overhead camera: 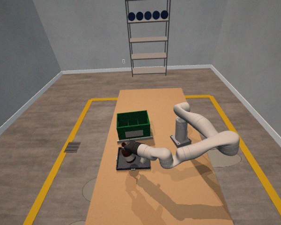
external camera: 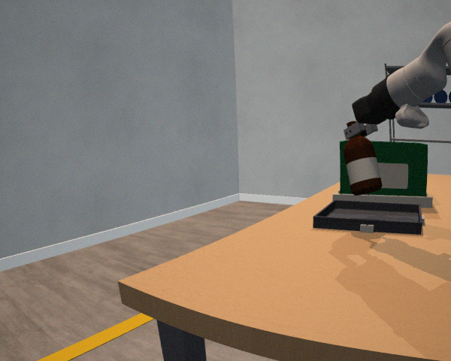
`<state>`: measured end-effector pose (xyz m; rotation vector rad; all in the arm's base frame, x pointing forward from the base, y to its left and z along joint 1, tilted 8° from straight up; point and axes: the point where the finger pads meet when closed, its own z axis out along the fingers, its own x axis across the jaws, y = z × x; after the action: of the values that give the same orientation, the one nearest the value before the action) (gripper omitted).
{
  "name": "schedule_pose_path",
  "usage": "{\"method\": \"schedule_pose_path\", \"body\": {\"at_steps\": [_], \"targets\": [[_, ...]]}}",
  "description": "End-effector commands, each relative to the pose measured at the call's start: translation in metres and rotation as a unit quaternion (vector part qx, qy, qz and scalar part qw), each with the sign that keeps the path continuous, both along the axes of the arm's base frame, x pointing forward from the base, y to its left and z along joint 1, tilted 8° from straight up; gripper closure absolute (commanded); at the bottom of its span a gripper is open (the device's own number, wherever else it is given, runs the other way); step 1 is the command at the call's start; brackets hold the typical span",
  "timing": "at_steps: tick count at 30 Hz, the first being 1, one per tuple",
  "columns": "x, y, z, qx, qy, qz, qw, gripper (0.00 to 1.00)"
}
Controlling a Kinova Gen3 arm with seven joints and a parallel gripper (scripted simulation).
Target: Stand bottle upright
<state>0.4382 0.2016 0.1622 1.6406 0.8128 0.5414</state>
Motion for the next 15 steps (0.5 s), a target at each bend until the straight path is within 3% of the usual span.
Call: {"method": "schedule_pose_path", "body": {"at_steps": [1, 15], "targets": [[0.0, -0.002, 0.001, 0.007, -0.003, 0.001, 1.0, 1.0], [-0.001, -0.015, 0.003, 0.007, -0.003, 0.0, 1.0, 1.0]]}}
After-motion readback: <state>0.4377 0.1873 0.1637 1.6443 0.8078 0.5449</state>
